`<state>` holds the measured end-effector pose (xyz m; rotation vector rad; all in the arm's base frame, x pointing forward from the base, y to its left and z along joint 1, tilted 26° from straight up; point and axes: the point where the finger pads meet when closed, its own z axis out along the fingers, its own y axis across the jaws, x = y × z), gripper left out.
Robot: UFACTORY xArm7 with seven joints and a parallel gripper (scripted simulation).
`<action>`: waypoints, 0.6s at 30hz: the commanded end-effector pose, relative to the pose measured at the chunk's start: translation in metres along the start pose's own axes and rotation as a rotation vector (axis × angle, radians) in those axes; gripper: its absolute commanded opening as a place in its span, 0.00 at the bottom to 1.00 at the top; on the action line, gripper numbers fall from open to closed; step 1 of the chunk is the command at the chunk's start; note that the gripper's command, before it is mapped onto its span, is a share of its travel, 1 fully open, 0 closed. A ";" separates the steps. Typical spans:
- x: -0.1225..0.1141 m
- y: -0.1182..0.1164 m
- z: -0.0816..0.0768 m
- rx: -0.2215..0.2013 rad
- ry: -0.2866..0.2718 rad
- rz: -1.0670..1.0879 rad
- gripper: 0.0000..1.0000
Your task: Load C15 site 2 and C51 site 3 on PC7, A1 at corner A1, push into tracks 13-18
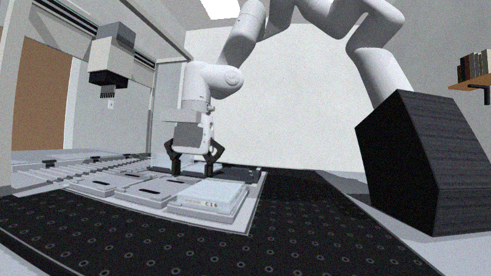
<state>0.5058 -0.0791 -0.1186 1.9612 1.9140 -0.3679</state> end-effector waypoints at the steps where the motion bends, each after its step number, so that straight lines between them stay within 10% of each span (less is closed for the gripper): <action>1: -0.001 0.002 -0.002 -0.004 0.002 0.000 1.00; 18: -0.009 0.002 -0.002 -0.004 0.001 0.000 1.00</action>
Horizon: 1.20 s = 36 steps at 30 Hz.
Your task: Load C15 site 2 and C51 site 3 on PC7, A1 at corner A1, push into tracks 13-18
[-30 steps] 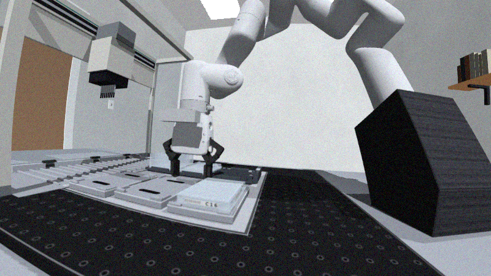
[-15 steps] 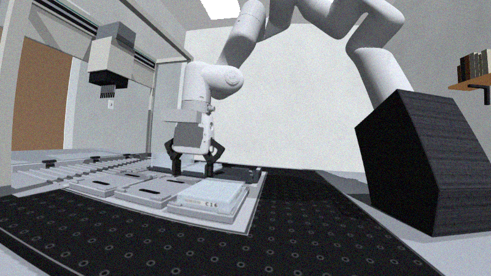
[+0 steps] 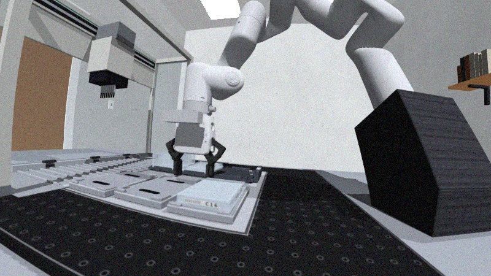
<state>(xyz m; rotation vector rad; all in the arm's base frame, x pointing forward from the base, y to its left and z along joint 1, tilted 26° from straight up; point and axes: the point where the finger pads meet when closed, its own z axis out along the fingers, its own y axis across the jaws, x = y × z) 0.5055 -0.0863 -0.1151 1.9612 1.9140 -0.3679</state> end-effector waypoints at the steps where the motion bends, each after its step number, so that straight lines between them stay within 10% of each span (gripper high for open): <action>1: -0.001 0.002 -0.002 -0.004 0.001 0.000 1.00; 36: -0.017 0.002 -0.002 -0.004 0.001 0.000 1.00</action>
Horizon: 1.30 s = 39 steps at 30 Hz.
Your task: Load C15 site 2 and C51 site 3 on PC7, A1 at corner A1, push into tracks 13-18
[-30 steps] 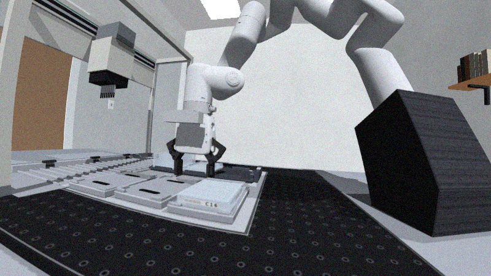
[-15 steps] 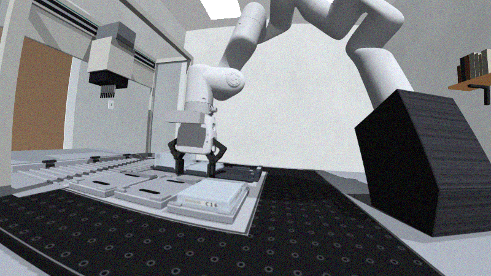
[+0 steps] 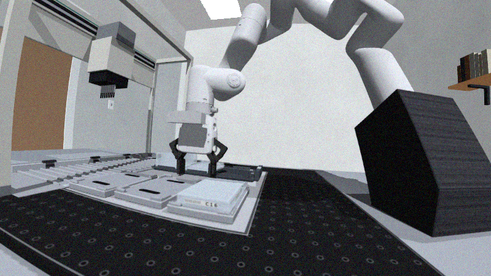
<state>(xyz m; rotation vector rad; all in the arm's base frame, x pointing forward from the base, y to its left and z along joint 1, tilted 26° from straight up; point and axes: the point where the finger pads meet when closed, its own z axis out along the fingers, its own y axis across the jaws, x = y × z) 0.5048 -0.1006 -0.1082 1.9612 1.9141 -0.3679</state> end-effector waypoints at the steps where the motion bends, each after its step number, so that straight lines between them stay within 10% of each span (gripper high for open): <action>1: -0.001 0.002 -0.002 -0.004 0.001 0.000 1.00; 39: -0.017 0.002 -0.002 -0.004 0.001 0.000 1.00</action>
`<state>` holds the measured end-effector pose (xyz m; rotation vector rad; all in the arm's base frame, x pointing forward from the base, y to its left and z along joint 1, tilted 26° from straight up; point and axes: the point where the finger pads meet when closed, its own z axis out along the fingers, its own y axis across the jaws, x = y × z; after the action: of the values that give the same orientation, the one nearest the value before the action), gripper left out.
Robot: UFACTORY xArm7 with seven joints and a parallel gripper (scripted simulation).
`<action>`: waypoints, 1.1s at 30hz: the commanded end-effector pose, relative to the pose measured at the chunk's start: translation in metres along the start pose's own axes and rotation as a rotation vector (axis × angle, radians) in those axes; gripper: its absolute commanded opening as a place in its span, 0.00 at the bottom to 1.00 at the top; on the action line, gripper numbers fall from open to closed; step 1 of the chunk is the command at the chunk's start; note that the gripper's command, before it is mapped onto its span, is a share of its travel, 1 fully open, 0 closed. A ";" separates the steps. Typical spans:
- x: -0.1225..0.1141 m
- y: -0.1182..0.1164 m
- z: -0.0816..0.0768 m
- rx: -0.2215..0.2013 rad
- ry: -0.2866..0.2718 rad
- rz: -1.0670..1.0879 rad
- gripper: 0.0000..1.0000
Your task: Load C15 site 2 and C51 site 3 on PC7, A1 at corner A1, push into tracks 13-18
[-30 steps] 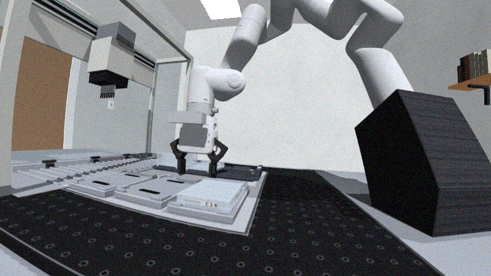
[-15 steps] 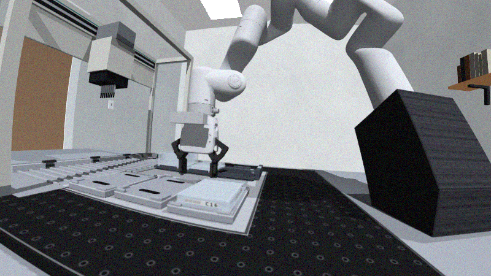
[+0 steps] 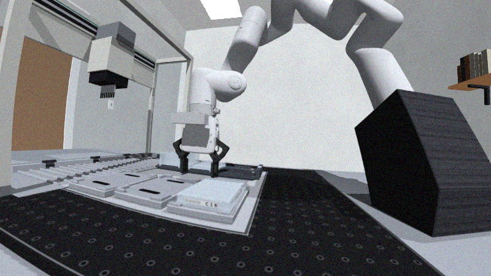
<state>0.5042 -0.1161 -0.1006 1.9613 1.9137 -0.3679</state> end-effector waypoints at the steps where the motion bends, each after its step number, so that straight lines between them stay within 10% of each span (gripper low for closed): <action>1: -0.001 0.002 -0.002 -0.004 0.001 0.000 1.00; 33: -0.015 0.002 -0.002 -0.004 0.001 0.000 1.00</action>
<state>0.5035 -0.1293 -0.0942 1.9613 1.9138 -0.3679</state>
